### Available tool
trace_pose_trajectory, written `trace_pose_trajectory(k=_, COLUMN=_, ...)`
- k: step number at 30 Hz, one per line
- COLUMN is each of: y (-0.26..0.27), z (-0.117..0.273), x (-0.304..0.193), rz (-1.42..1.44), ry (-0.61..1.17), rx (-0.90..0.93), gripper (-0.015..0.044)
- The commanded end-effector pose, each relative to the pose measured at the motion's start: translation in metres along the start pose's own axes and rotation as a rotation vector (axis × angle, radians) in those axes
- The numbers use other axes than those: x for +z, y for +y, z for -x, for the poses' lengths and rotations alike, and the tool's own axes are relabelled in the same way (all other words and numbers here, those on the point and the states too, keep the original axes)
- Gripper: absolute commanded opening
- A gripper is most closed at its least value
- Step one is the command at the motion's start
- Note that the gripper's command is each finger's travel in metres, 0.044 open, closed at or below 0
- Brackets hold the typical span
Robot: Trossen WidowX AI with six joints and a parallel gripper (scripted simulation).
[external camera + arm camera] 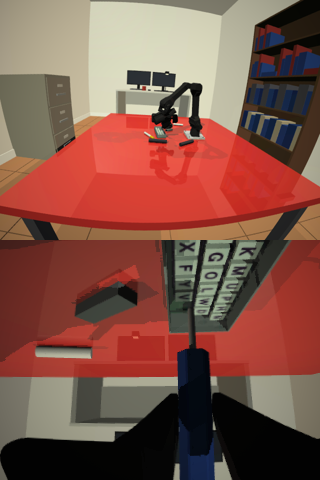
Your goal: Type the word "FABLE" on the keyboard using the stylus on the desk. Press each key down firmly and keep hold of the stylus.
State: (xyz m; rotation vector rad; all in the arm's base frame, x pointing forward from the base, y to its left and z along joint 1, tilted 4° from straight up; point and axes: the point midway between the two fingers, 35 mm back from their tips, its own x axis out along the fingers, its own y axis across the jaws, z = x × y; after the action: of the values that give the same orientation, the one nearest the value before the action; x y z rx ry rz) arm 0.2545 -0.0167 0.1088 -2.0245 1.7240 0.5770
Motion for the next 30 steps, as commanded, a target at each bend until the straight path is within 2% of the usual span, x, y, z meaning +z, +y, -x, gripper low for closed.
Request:
trace_pose_trajectory(k=1, y=0.000, z=0.002, x=-0.004, rz=0.005, ry=0.004, rx=-0.001, gripper=0.0081)
trace_pose_trajectory(k=7, y=0.000, z=0.001, x=-0.002, rz=0.003, ry=0.001, rx=0.002, gripper=0.0064)
trace_pose_trajectory(k=10, y=-0.001, z=0.004, x=0.000, rz=0.003, ry=0.000, rx=0.001, gripper=0.0000)
trace_pose_trajectory(k=22, y=-0.017, z=0.042, x=0.016, rz=0.004, ry=0.001, rx=-0.002, gripper=0.0000)
trace_pose_trajectory(k=30, y=-0.017, z=0.035, x=0.029, rz=0.004, ry=0.001, rx=-0.002, gripper=0.0000)
